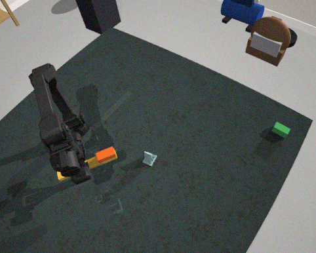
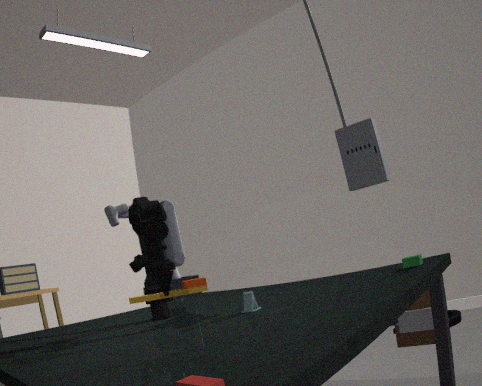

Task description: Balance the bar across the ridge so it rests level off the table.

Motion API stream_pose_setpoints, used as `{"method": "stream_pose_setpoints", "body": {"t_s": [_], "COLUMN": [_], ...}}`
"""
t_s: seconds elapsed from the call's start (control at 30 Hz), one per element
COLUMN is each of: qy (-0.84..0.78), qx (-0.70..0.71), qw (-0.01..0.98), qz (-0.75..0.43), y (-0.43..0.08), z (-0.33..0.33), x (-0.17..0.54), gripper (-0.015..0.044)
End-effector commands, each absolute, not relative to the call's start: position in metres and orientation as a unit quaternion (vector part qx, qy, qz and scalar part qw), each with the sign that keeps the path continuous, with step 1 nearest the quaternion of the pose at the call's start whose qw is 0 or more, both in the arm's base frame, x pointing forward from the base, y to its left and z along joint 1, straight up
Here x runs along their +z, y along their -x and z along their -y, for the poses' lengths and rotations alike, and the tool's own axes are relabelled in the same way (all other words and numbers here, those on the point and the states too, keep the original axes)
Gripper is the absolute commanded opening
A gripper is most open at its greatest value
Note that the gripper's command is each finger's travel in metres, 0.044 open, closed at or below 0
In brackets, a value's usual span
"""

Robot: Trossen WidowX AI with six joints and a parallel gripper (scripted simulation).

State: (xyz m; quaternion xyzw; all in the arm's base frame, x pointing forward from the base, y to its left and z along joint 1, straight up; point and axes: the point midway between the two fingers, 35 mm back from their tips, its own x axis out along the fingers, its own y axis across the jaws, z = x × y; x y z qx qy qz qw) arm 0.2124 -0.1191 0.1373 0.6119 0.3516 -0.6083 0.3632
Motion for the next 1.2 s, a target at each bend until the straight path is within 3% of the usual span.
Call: {"method": "stream_pose_setpoints", "body": {"t_s": [0.0,1.17], "qy": [-0.614,-0.543], "qx": [-0.606,-0.532], "qw": [0.364,0.466], "qz": [-0.351,-0.452], "y": [-0.211,-0.289], "z": [0.118,0.055], "x": [0.149,0.163], "gripper": [0.0,0.0]}}
